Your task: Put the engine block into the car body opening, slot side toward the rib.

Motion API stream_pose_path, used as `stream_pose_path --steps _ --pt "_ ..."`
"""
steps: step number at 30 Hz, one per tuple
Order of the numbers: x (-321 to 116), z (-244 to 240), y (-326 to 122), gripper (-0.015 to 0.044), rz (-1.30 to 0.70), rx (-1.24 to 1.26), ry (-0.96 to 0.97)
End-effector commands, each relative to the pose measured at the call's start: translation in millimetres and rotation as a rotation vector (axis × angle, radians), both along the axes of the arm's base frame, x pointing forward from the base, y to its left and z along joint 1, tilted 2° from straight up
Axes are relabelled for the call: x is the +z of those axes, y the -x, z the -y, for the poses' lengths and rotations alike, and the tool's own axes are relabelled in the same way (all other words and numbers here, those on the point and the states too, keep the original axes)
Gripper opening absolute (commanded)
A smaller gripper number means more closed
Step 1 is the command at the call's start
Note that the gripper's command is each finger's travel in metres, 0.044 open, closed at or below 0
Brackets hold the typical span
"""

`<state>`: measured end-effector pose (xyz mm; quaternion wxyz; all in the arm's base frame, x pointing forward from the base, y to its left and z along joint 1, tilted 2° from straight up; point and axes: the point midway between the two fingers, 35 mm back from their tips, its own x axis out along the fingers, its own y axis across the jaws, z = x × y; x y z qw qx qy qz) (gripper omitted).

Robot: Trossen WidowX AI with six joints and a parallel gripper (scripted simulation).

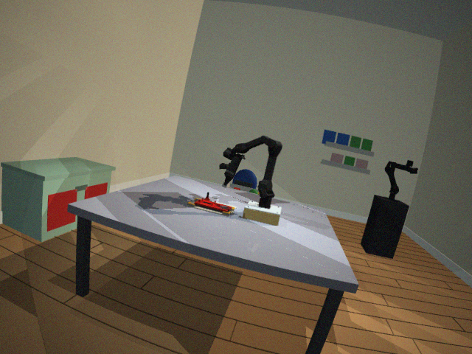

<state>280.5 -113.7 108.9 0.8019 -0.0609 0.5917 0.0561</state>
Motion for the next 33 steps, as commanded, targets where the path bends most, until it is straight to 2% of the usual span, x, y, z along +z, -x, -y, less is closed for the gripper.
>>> stream_pose_path --steps 1,12,23,29,33 --pt "-1 0 4 0.0000 0.125 0.006 -0.022" --pt "-7 2 15 0.0000 0.457 0.024 -0.068" --pt "-8 3 16 0.0000 0.490 0.026 -0.071" --pt "-22 4 18 0.0000 0.606 0.031 -0.090" --pt "-32 4 18 0.0000 0.611 0.032 -0.091"
